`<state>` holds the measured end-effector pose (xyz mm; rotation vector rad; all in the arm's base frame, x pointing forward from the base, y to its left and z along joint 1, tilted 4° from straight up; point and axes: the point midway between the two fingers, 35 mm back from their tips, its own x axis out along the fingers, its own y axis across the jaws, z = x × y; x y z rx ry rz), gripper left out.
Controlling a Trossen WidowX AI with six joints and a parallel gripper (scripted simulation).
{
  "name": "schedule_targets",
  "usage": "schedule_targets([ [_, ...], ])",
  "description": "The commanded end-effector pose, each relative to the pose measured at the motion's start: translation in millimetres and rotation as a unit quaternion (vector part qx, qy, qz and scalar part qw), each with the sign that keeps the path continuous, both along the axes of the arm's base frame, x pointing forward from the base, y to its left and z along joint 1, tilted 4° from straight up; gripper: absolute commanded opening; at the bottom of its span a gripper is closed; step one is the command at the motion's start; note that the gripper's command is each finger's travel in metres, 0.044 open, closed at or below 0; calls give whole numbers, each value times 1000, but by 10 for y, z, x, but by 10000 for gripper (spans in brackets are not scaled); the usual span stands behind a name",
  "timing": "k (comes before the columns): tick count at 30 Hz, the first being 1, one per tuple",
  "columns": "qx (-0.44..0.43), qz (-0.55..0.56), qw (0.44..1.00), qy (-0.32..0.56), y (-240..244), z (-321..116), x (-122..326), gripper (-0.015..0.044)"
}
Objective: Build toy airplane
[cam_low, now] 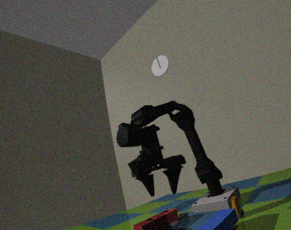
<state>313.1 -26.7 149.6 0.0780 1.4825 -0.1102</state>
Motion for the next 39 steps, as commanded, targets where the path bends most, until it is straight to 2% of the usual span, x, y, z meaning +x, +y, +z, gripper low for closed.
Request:
schedule_targets([
  [1, 1, 0, 1000, -1, 641, -36, 109, 440],
  [6, 3, 0, 1000, -3, 1390, -85, 68, 440],
  [8, 4, 0, 1000, -3, 1491, -92, 49, 440],
  [13, 4, 0, 1000, -3, 1491, -115, 53, 440],
  [18, 4, 0, 1000, -3, 1482, -521, 87, 440],
  [39, 3, 0, 1000, -3, 1479, -806, 118, 440],
])
